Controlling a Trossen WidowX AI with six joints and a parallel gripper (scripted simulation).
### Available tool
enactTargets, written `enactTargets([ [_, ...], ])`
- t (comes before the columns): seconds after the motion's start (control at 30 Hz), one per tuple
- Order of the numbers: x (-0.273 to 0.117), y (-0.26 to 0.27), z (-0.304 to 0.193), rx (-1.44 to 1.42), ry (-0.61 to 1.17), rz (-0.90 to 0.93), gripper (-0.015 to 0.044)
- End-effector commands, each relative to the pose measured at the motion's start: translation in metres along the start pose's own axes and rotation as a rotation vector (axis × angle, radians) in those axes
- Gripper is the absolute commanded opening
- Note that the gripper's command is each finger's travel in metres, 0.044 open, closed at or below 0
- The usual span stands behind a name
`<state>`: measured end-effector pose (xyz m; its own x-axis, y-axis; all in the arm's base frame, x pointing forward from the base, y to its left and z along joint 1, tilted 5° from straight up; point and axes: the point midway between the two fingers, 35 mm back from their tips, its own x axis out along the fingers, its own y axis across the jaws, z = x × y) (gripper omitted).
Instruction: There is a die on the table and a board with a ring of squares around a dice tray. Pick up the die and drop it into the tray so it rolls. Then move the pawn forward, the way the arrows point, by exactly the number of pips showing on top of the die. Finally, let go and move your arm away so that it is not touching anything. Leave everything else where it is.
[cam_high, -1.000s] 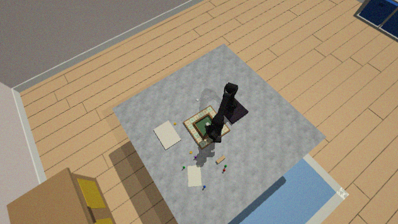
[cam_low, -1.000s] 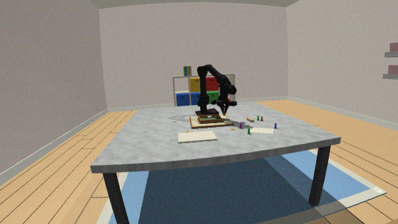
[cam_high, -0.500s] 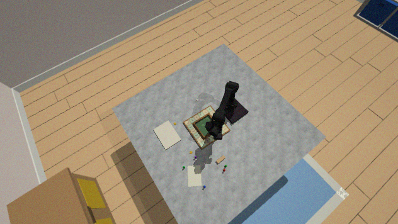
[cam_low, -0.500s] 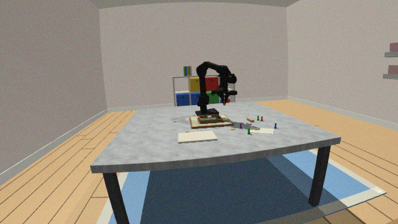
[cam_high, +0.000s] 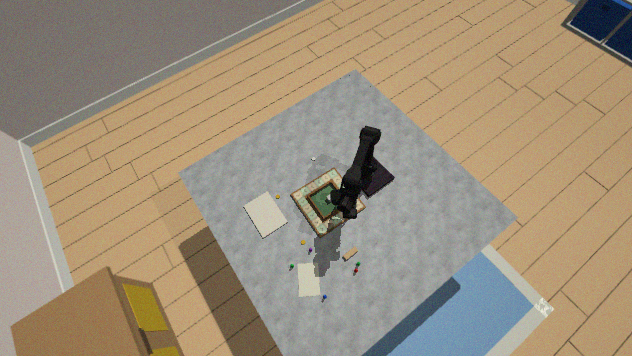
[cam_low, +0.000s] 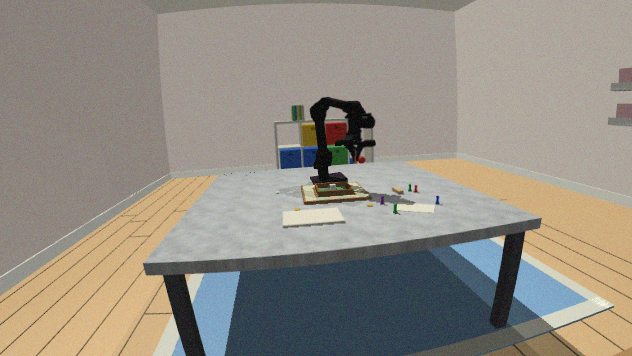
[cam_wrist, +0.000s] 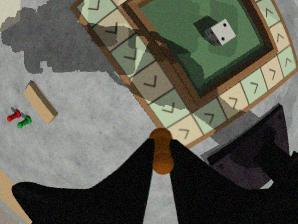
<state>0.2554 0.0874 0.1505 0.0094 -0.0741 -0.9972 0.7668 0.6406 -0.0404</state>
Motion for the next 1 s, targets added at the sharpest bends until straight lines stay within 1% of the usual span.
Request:
enactTargets([
  [0.0,0.010,-0.006,-0.009,0.005,0.006,-0.005,0.0000],
  [0.7,0.063,-0.046,-0.053,0.004,0.010,-0.009,0.0000],
  [0.83,0.067,-0.047,-0.054,0.004,0.010,-0.009,0.0000],
  [0.97,0.079,-0.047,-0.054,0.004,0.010,-0.009,0.0000],
])
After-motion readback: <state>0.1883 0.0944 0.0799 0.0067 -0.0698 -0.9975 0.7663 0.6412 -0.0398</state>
